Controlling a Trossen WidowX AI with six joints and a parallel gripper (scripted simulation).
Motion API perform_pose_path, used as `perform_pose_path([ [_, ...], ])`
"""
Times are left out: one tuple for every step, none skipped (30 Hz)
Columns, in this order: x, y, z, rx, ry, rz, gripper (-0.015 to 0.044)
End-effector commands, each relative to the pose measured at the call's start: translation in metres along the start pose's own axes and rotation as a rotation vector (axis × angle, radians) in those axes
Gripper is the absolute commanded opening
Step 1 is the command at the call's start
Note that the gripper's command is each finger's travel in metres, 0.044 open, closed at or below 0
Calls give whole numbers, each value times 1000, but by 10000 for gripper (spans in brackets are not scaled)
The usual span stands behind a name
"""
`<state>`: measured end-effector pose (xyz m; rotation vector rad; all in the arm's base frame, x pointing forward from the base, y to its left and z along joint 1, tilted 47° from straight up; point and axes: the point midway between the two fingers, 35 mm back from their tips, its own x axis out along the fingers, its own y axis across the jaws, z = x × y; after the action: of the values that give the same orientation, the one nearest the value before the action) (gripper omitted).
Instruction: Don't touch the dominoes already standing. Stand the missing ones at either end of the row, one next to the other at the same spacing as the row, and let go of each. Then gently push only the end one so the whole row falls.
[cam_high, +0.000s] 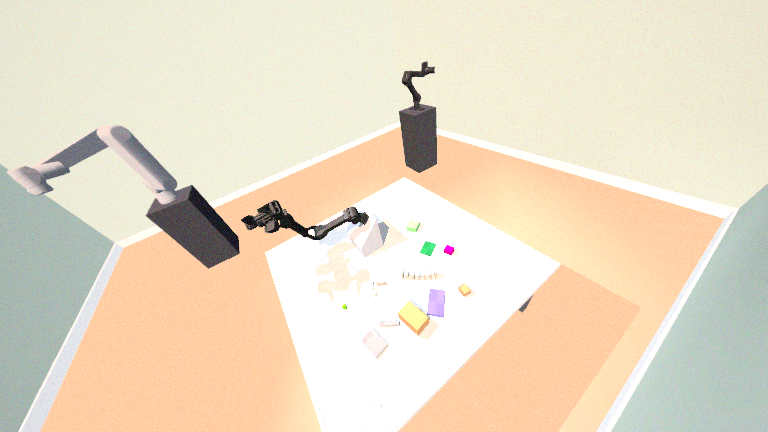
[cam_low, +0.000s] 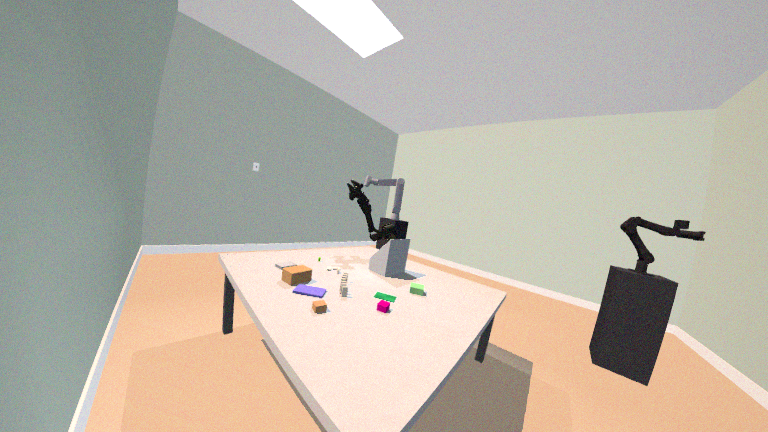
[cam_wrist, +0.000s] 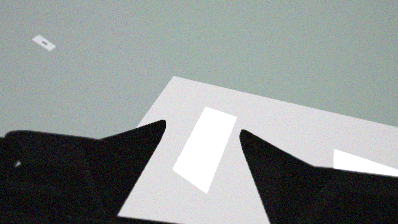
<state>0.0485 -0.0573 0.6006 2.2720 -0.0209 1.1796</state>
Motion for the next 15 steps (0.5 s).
perform_pose_path([
  [1, -1, 0, -6, -2, -2, 426],
  [2, -5, -1, -25, -6, -10, 440],
  [5, -11, -1, -55, -14, -22, 440],
  [8, -20, -2, -98, -25, -39, 440],
  [12, -31, -2, -152, -40, -62, 440],
  [18, -44, -2, -218, -57, -90, 440],
  [23, -59, 0, -290, -77, -122, 440],
  [28, -73, 3, -361, -96, -155, 440],
  [33, -88, 7, -431, -116, -189, 440],
  [37, -102, 12, -500, -135, -224, 440],
  [42, -116, 18, -569, -161, -260, 440],
  [47, -130, 26, -637, -186, -298, 440],
  [51, -144, 34, -703, -212, -337, 440],
  [54, -157, 44, -769, -238, -377, 440],
  [57, -169, 54, -834, -263, -419, 440],
])
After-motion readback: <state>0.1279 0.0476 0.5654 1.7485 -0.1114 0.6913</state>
